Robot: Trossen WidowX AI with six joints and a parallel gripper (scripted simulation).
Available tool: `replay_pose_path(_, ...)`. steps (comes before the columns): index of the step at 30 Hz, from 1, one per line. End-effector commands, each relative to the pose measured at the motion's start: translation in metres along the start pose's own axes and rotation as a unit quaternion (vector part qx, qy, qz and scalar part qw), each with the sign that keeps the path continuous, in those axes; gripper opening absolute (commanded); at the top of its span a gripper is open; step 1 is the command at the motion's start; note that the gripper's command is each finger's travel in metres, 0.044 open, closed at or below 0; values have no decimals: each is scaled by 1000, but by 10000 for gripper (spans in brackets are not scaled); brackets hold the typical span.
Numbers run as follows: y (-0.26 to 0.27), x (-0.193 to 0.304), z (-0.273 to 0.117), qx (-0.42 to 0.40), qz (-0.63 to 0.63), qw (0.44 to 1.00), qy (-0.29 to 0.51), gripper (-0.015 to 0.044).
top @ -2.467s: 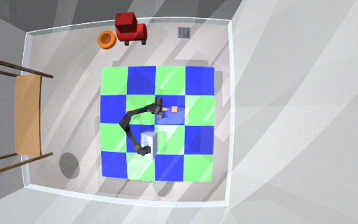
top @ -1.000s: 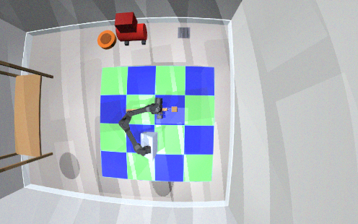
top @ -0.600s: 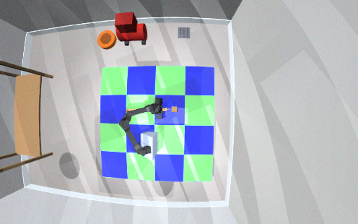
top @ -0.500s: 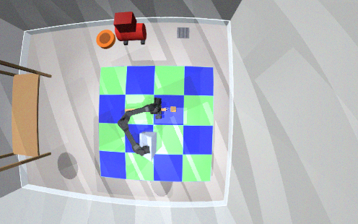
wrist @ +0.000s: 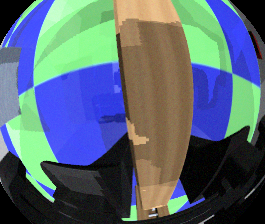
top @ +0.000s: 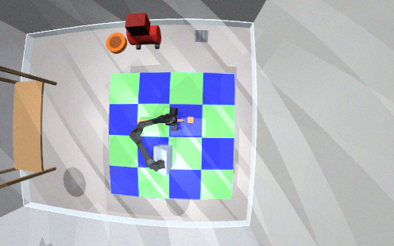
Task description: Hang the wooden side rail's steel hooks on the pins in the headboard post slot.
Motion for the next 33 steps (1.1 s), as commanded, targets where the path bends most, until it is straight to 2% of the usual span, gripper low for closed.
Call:
replay_pose_path(1,-2,1,-5,6,-4,1000,-1,0)
replay_pose_path(33,-2,1,-10,6,-4,1000,-1,0)
Point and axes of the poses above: the point midway between the two fingers, 35 mm back from their tips, its own z axis out along the fingers, its own y axis across the jaws, x = y × z, the point moved 7 cm from there along -z, back along the fingers, and after that the axes turned 2 degrees about -z, right-handed, at the moved point
